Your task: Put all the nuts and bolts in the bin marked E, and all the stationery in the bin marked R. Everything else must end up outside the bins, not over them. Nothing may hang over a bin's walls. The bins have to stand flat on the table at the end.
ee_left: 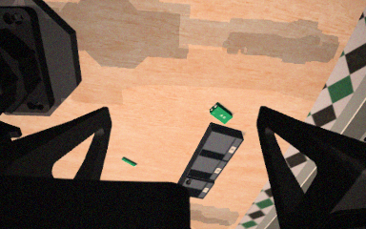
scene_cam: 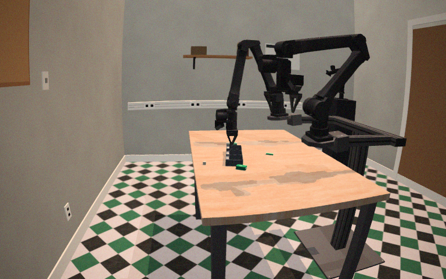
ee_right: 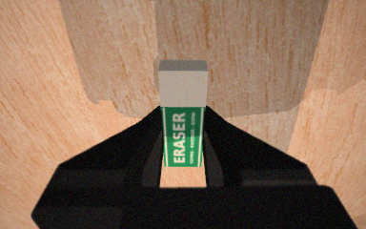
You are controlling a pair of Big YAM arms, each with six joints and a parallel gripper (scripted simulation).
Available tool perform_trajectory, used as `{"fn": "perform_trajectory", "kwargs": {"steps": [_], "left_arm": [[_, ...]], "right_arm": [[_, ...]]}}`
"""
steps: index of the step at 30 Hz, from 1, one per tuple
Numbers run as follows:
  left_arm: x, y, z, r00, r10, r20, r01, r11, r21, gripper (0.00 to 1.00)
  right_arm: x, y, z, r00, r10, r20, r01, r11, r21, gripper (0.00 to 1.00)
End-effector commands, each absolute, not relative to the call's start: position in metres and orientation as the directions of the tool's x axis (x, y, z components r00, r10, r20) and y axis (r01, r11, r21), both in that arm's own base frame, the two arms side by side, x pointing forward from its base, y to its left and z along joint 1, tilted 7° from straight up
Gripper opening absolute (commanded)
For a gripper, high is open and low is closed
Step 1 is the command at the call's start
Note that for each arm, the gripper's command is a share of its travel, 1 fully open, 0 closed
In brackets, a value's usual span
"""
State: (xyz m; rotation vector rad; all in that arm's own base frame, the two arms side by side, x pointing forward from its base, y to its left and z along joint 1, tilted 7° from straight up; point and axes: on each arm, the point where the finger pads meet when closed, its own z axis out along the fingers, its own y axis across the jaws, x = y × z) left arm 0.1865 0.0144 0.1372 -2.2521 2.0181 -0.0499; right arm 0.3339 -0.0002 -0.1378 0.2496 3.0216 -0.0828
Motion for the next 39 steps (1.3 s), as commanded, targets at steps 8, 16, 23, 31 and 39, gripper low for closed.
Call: {"fn": "perform_trajectory", "kwargs": {"steps": [8,16,23,31,39], "left_arm": [[0.184,0.015,0.139,0.128,-0.991,-0.050,-0.986,-0.121,-0.113,1.00],[0.184,0.015,0.139,0.128,-0.991,-0.050,-0.986,-0.121,-0.113,1.00],[0.184,0.015,0.139,0.128,-0.991,-0.050,-0.986,-0.121,-0.113,1.00],[0.184,0.015,0.139,0.128,-0.991,-0.050,-0.986,-0.121,-0.113,1.00],[0.184,0.015,0.139,0.128,-0.991,-0.050,-0.986,-0.121,-0.113,1.00]], "right_arm": [[0.340,-0.002,-0.136,-0.979,0.161,-0.127,0.168,0.985,-0.043,0.18],[0.339,-0.002,-0.136,-0.979,0.161,-0.127,0.168,0.985,-0.043,0.18],[0.339,-0.002,-0.136,-0.979,0.161,-0.127,0.168,0.985,-0.043,0.18],[0.334,0.000,-0.105,-0.978,0.167,-0.126,0.174,0.984,-0.042,0.18],[0.329,0.004,-0.086,-0.979,0.161,-0.122,0.167,0.985,-0.043,0.18]]}}
